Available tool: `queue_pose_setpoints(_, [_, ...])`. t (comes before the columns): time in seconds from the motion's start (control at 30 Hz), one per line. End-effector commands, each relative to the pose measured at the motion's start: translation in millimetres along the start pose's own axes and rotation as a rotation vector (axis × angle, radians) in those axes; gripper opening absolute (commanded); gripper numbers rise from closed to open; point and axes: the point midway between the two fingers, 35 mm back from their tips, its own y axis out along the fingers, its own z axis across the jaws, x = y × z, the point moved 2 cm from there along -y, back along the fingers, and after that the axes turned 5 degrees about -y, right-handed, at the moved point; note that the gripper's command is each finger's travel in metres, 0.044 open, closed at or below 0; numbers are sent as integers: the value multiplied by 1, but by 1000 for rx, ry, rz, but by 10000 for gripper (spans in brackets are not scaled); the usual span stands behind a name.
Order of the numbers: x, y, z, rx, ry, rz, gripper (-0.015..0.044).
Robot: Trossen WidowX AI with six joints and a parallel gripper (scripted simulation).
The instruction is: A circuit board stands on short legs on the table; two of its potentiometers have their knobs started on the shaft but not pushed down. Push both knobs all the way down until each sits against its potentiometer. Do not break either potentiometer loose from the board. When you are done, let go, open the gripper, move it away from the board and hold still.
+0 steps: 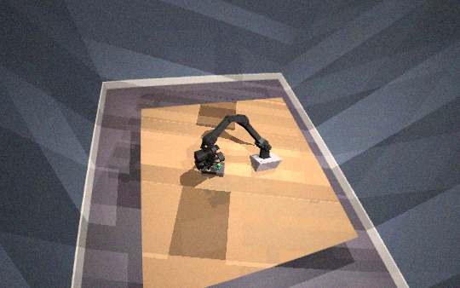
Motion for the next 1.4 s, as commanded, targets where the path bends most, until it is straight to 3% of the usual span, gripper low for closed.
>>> queue_pose_setpoints(0.0, [5, 25, 1, -36, 21, 0, 0])
queue_pose_setpoints(1.37, [5, 34, 1, -36, 21, -1, 0])
